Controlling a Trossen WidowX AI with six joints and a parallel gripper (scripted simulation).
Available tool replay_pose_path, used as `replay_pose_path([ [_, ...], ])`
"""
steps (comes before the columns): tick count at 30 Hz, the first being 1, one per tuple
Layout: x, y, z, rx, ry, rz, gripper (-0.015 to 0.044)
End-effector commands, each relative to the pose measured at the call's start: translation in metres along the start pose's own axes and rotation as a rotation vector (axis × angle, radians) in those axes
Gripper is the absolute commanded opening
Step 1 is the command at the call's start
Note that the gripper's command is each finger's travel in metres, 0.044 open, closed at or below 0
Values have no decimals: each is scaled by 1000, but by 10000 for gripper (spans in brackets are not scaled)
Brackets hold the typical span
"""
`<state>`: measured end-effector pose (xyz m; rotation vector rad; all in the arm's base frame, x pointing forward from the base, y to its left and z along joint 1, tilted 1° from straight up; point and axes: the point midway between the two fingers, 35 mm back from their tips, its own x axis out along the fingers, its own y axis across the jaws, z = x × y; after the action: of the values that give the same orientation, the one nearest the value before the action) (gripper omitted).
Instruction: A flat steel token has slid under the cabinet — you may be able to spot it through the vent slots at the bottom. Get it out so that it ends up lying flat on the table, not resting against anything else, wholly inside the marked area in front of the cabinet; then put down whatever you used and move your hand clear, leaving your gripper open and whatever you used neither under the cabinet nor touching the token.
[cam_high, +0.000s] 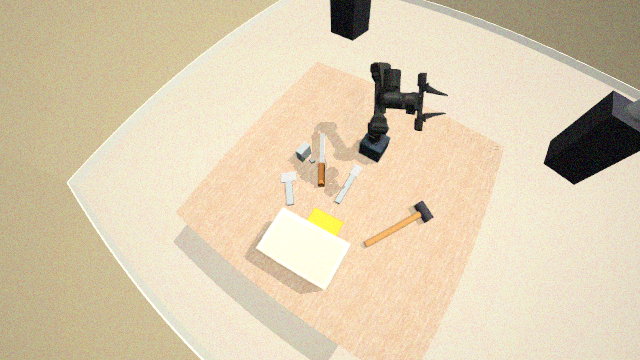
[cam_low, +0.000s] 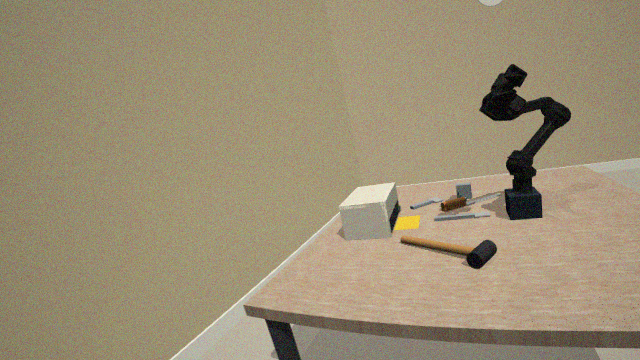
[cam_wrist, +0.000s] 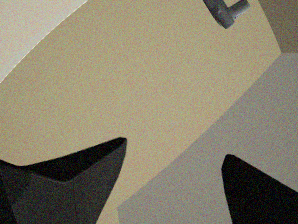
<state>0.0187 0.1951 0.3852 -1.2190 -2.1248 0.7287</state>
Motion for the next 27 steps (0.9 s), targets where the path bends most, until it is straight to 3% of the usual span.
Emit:
replay_pose_path([
  [1,-1,9,-12,108,45,27,270],
  [27,-27,82,-80,906,413,125,270],
])
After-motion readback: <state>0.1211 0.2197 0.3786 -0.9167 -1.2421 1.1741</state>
